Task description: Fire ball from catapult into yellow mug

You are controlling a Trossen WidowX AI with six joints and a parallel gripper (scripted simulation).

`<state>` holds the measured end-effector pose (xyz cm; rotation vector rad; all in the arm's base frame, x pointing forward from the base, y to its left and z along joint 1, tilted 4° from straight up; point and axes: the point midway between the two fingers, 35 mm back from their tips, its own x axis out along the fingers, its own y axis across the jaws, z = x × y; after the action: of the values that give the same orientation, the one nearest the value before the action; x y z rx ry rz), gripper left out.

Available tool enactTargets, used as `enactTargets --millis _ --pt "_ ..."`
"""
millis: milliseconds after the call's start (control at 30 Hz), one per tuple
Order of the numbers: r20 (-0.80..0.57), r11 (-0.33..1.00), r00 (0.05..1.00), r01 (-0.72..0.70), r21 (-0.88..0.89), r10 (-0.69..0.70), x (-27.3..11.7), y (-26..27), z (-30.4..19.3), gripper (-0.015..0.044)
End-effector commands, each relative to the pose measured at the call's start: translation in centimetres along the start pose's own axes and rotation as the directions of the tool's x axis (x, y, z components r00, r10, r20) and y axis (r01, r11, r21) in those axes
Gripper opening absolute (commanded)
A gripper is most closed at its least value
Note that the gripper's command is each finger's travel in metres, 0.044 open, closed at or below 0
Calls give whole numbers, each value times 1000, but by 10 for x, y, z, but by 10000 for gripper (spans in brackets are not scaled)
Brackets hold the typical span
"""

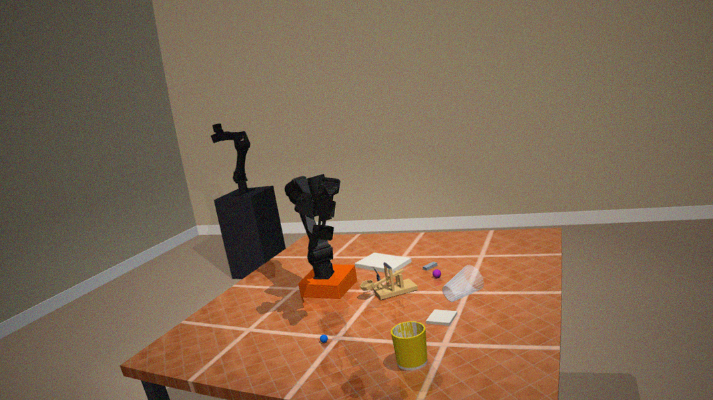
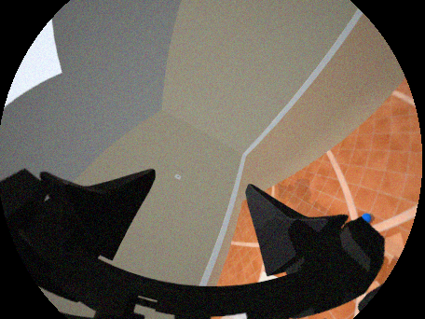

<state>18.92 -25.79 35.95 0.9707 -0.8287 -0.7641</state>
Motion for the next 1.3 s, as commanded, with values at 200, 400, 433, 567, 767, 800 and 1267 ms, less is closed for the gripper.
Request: enactTargets --millis 200,400,433,567,767,800,1267 --pt "-165 975 979 86 -203 -121 8 -16 -47 440" --pt "-264 936 944 103 -336 -199 7 -28 -76 440" --pt "-280 929 937 101 -356 -210 7 -29 -82 440" --pt "-328 904 913 90 -418 -243 5 -34 -99 440" --pt "-393 859 871 61 -508 -294 0 -41 -123 440" --pt "-407 848 860 53 -528 -307 -1 -43 -127 440" --pt "-562 662 677 -145 -735 -475 -29 -65 -187 440"
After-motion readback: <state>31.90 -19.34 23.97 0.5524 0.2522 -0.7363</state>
